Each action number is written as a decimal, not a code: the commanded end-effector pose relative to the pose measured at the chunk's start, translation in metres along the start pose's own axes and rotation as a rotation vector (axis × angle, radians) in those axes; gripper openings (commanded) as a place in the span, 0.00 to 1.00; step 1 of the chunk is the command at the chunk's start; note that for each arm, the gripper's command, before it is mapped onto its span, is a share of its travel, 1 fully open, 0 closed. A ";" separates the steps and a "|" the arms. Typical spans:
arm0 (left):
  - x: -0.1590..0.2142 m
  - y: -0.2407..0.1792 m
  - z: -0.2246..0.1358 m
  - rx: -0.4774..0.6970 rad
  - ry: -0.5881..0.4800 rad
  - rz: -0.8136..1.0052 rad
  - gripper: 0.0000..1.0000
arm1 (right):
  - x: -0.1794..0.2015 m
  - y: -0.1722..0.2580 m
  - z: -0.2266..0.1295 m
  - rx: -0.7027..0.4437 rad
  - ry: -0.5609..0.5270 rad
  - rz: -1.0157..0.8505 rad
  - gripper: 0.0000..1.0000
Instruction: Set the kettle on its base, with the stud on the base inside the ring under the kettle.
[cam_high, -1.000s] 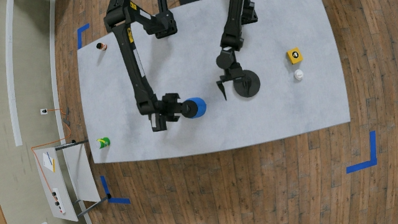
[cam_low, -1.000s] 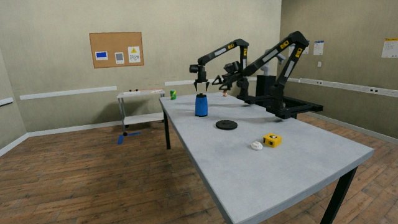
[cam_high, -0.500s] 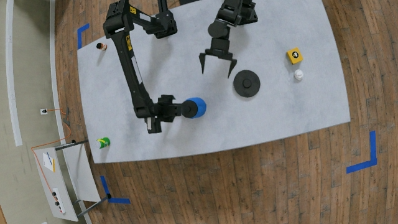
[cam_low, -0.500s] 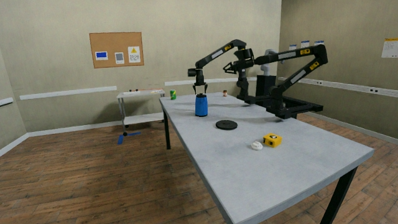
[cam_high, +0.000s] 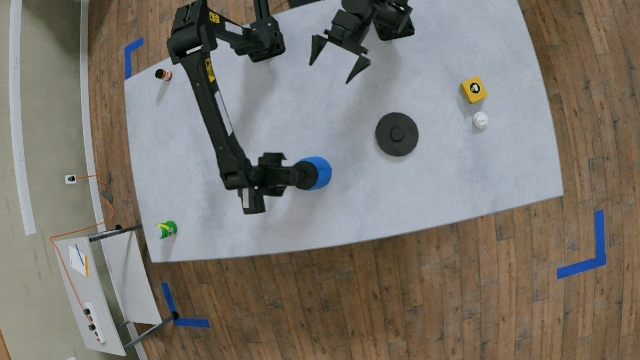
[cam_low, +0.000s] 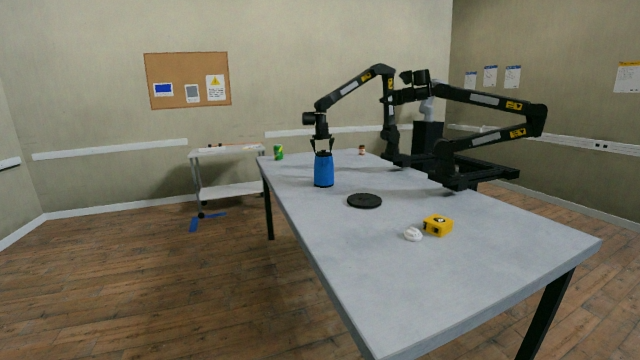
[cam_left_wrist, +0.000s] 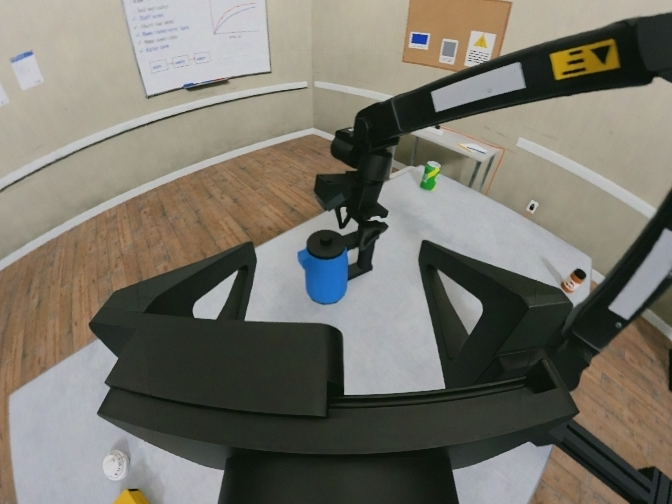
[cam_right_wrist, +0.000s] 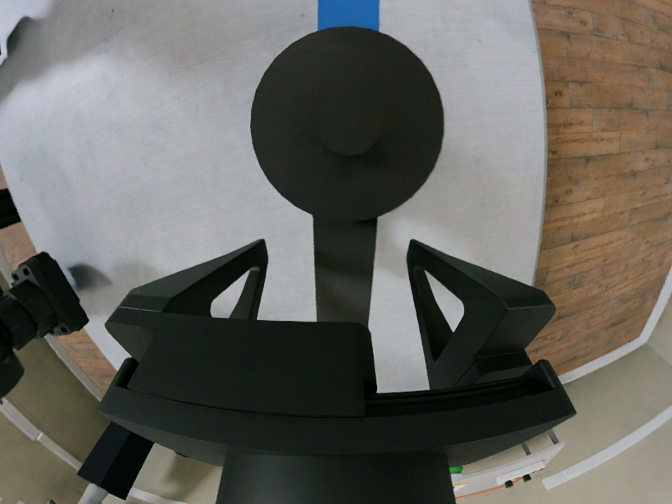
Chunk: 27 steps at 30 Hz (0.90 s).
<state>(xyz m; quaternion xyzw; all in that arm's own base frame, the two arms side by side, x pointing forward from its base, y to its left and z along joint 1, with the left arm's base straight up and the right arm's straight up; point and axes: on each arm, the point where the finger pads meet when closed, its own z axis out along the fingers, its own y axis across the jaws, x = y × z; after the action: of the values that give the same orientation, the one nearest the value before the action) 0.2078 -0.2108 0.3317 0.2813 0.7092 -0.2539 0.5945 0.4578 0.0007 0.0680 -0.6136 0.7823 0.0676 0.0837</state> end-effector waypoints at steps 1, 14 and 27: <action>-0.009 -0.018 -0.028 0.065 -0.005 0.057 1.00 | -0.001 -0.009 0.010 0.013 -0.004 0.007 0.85; -0.008 -0.021 -0.030 0.082 -0.001 0.045 1.00 | 0.003 -0.010 0.027 0.015 -0.003 0.004 0.77; -0.011 -0.019 -0.030 0.073 -0.011 0.043 1.00 | 0.003 -0.005 0.021 0.021 -0.005 0.003 0.22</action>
<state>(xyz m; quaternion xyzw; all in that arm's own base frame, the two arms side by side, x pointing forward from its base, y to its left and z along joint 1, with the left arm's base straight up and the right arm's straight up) 0.1753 -0.2055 0.3294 0.3194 0.6988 -0.2665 0.5820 0.4615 0.0021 0.0426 -0.6129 0.7827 0.0664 0.0853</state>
